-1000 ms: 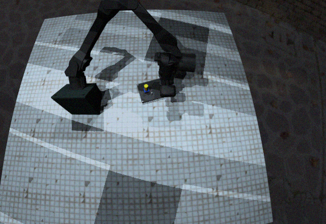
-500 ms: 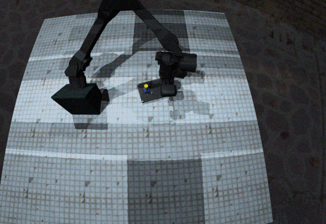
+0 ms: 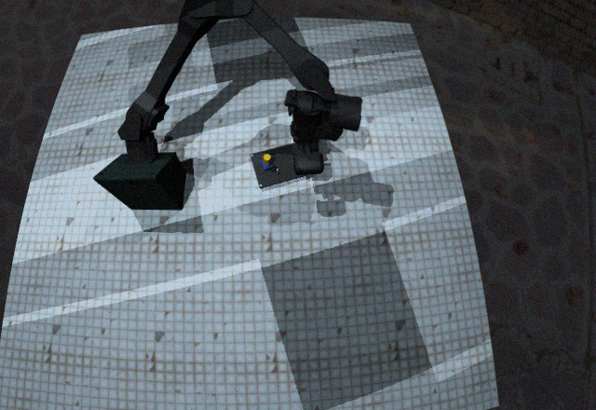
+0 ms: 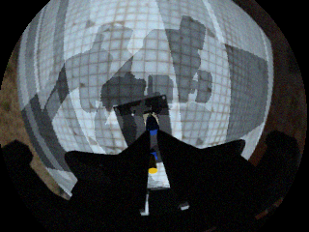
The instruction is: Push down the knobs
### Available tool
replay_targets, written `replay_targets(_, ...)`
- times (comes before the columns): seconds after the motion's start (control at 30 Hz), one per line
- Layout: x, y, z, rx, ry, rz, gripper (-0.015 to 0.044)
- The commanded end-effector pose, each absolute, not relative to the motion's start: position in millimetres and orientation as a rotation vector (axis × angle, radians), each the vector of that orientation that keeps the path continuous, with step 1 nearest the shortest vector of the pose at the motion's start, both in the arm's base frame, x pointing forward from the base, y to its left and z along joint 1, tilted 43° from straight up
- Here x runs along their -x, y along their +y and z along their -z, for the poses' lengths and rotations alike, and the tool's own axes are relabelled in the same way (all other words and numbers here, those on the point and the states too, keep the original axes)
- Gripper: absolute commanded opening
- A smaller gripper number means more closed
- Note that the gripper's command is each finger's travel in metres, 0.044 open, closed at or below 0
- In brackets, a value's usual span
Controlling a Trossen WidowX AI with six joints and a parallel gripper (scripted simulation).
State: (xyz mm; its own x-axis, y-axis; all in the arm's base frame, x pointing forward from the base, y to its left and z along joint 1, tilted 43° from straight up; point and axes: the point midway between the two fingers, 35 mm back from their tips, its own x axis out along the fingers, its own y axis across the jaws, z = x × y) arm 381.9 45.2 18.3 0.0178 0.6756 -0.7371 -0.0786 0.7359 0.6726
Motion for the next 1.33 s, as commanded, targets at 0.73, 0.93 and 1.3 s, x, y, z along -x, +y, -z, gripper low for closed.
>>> replay_targets(0.73, -197.7, 17.2, -19.1, -0.520, 1.450, -0.626, 0.0440)
replay_targets(0.93, -197.7, 17.2, -19.1, -0.520, 1.450, -0.626, 0.0440)
replay_targets(1.3, -197.7, 17.2, -19.1, -0.520, 1.450, -0.626, 0.0440)
